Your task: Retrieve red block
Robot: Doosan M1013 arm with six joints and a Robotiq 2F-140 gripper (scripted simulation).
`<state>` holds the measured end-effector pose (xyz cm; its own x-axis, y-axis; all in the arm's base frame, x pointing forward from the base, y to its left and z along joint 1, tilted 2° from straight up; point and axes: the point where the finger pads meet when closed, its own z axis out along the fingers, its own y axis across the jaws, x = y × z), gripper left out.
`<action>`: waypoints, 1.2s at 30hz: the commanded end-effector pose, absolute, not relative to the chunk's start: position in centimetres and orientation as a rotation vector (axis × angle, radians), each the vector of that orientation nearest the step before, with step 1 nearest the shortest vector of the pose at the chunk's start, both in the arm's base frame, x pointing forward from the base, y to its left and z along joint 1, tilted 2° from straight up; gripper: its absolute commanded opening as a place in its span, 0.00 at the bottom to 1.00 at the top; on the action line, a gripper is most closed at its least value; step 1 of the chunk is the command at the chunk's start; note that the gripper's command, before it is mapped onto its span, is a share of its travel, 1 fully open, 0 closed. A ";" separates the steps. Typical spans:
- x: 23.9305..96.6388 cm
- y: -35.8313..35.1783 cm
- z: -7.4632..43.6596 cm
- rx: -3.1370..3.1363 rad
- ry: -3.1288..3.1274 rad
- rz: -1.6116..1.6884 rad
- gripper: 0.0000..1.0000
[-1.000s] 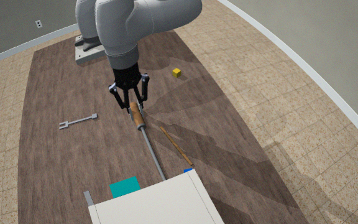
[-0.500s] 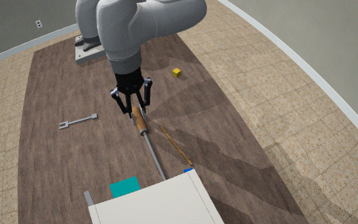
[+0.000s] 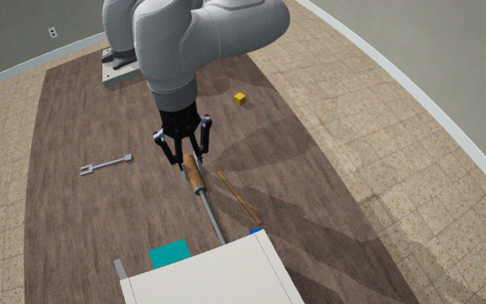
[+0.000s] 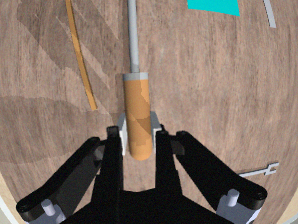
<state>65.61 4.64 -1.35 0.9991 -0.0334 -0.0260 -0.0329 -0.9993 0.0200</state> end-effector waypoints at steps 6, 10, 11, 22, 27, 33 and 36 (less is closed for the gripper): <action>68.3 4.6 -1.5 3.125 -0.057 -0.051 0.00; 68.9 4.6 -1.6 3.125 -0.057 -0.051 0.00; 69.2 4.5 -1.6 3.125 -0.057 -0.051 0.00; 72.6 4.4 -1.7 3.125 -0.057 -0.051 0.00; 73.5 4.4 -1.7 3.125 -0.057 -0.051 0.00; 75.1 4.4 -1.8 3.125 -0.057 -0.051 0.00; 75.9 4.3 -1.8 3.125 -0.057 -0.051 0.00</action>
